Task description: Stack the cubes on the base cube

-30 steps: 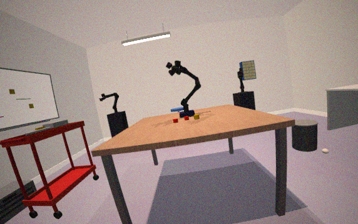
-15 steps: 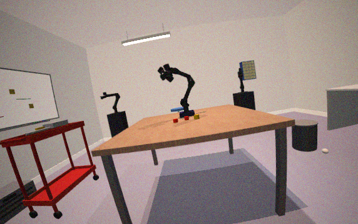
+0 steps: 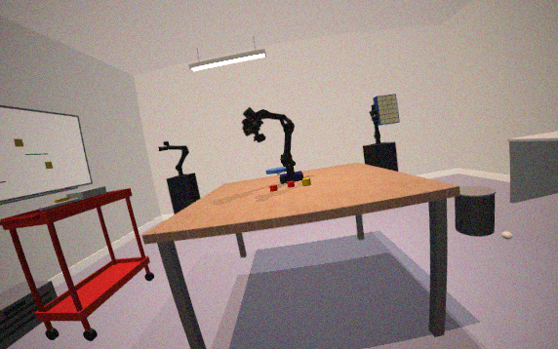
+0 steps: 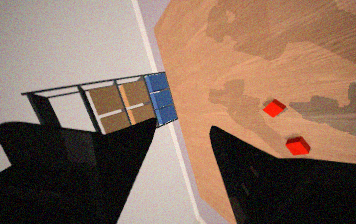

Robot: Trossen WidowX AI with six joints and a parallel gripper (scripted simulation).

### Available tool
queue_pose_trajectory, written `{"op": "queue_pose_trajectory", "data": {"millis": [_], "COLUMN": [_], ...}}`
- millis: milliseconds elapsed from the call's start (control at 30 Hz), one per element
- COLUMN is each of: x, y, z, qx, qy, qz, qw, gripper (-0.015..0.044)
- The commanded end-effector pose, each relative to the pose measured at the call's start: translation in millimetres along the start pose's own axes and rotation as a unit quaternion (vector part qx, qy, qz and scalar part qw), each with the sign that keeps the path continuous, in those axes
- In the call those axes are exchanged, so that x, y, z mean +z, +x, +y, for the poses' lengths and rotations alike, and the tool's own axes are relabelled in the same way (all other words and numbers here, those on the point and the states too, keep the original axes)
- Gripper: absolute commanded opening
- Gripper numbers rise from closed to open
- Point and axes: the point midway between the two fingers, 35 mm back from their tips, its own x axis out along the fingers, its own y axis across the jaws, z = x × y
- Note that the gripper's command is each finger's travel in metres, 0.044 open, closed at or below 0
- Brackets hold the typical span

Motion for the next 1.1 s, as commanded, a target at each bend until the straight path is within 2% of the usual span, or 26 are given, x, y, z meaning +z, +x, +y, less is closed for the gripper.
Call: {"op": "queue_pose_trajectory", "data": {"millis": [0,200,367,767,1067], "x": [-1.0,-8.9,-18.2,-41.4,-41.4], "y": [32.4,73.0,101.0,142.5,143.9], "z": [-20.5,-54.3,-85.6,-160.3,-162.4], "qx": [-0.07,-0.17,-0.251,-0.407,-0.409], "qy": [-0.071,-0.191,-0.296,-0.529,-0.532], "qz": [0.002,0.021,0.05,0.152,0.154], "qw": [0.995,0.967,0.92,0.729,0.726], "gripper": [0.0265,0.0265,0.0265,0.0265,0.0265]}}
